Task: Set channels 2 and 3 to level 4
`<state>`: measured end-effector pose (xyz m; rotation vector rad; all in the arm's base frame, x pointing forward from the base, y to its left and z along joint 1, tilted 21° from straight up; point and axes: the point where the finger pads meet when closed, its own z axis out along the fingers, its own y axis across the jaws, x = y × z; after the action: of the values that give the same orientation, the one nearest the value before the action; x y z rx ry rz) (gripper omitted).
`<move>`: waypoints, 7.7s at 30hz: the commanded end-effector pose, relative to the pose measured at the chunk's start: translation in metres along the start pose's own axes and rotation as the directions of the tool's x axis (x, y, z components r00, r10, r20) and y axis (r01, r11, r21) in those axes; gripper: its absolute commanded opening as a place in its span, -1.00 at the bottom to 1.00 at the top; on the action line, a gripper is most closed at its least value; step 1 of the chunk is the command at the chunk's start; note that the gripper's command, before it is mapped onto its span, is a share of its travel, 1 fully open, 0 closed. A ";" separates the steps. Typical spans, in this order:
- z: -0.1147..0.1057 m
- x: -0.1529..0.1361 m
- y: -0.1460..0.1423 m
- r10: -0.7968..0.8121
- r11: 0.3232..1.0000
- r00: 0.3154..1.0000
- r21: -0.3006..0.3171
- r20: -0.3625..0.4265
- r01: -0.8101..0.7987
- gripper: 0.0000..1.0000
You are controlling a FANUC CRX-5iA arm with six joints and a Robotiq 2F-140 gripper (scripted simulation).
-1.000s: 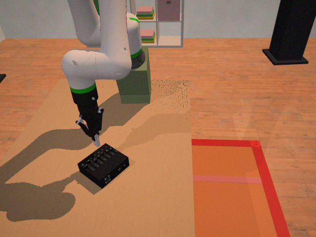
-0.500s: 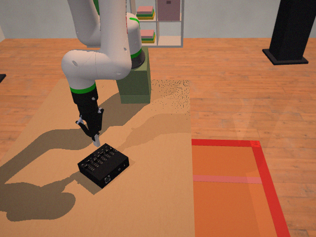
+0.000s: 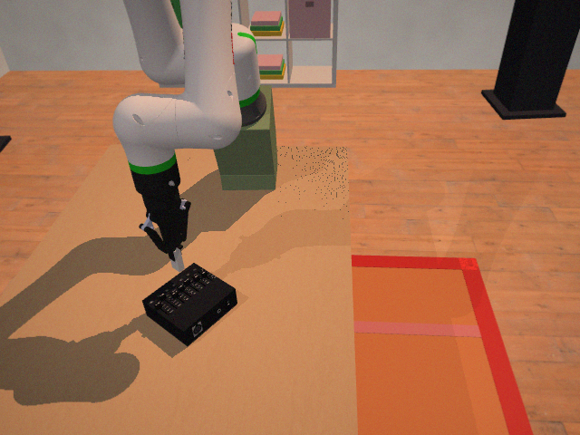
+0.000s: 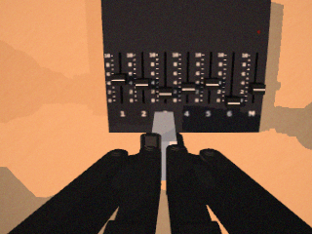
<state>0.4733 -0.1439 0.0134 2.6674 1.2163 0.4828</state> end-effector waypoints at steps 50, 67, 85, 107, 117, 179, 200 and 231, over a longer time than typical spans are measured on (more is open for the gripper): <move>0.018 0.000 0.001 0.000 1.000 1.000 0.000 0.000 0.000 -1.00; 0.018 0.000 0.001 0.000 1.000 1.000 0.000 0.000 0.000 -1.00; 0.020 0.000 0.001 0.000 1.000 1.000 0.000 0.000 0.000 -1.00; 0.030 0.000 0.001 0.000 1.000 1.000 0.000 0.000 0.000 -1.00; 0.030 0.000 0.001 0.000 1.000 1.000 0.000 0.000 0.000 -1.00; 0.030 0.015 0.001 0.000 1.000 1.000 0.000 0.000 0.000 -1.00; 0.030 0.009 0.001 0.000 1.000 1.000 0.000 0.000 0.000 -1.00; -0.010 0.009 0.001 0.000 1.000 1.000 0.000 0.000 0.000 -1.00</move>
<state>0.4762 -0.1377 0.0245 2.6674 1.2163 0.4827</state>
